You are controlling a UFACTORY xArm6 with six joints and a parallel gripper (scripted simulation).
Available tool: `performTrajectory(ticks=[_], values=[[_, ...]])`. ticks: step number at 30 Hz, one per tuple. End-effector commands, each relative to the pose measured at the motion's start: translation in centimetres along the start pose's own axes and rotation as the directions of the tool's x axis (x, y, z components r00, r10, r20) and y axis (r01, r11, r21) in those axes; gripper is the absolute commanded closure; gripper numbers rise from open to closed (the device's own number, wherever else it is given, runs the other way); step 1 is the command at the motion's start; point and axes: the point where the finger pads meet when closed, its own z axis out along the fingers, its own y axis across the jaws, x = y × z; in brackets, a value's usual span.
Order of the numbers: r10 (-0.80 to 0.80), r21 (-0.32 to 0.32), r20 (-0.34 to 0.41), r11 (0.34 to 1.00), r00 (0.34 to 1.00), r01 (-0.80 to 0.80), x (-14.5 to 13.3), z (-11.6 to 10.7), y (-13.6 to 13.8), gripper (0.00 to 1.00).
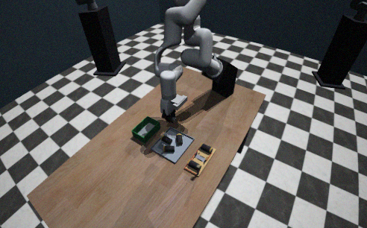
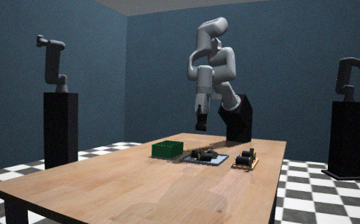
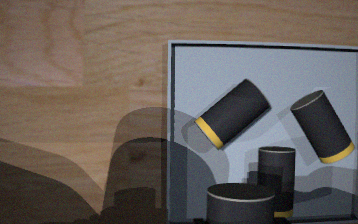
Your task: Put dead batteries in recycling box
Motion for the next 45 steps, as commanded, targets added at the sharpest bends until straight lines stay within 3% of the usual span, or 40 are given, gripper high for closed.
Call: performTrajectory(ticks=[1, 32, 45], values=[[-0.004, 0.003, -0.028, 1.0, 1.0, 0.004, -0.4, -0.1, -0.1, 0.72], [-0.005, 0.003, -0.027, 1.0, 1.0, 0.005, -0.5, 0.0, -0.1, 0.72], [-0.005, 0.003, -0.027, 1.0, 1.0, 0.005, -0.4, 2.9, -0.1, 0.72]])
